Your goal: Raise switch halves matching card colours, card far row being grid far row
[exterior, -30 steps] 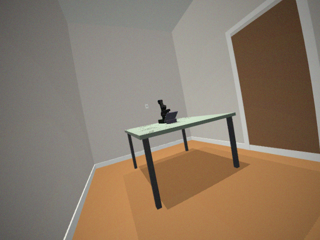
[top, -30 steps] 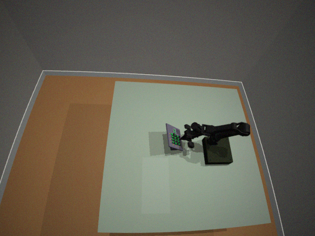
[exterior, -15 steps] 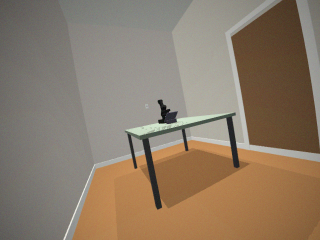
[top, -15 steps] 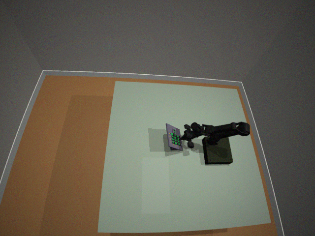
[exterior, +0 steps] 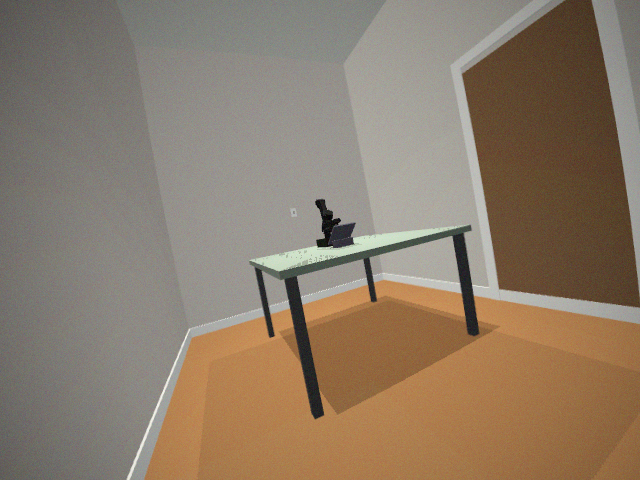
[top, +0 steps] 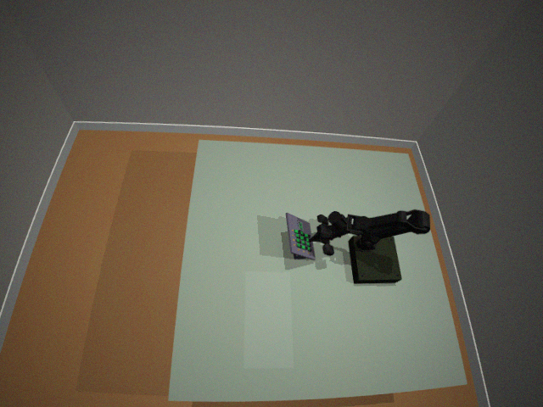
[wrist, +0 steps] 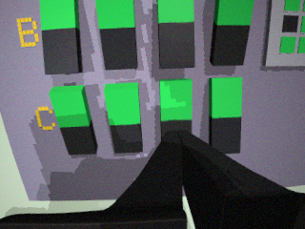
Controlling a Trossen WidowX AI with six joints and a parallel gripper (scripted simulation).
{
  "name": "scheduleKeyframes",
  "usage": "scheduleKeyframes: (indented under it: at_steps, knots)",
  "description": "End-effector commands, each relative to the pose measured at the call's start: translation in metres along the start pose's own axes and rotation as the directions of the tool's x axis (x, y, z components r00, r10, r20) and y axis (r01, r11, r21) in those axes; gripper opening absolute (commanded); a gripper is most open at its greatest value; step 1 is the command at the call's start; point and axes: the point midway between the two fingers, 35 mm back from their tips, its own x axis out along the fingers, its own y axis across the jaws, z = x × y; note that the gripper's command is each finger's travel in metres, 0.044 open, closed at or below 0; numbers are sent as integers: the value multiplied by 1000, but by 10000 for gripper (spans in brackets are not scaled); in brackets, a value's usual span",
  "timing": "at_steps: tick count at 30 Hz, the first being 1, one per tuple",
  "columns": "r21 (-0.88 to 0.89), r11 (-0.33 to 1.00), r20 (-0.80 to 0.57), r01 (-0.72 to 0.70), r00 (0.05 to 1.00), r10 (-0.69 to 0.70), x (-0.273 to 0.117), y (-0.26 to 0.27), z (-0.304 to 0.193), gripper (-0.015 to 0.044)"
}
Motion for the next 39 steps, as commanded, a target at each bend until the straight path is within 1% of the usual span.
scheduleKeyframes:
  at_steps: [1, 14, 16, 24, 32, 36, 39]
  knots:
    - [6, 1000, -2, 1, 1000, -1, 1, 0, -1, 0]
    - [0, 1000, 1, 0, 1000, 0, 1, 0, 1, 0]
    - [0, 1000, -5, 1, 1000, -1, -8, -2, 3, 0]
    - [6, 1000, -31, 2, 1000, -2, -62, 0, 2, 0]
    - [6, 1000, -32, 2, 999, -2, -63, -1, 2, 0]
    - [4, 1000, -34, 4, 999, -4, -63, -19, 2, 0]
    - [4, 1000, -32, 4, 999, -4, -63, -23, 2, 0]
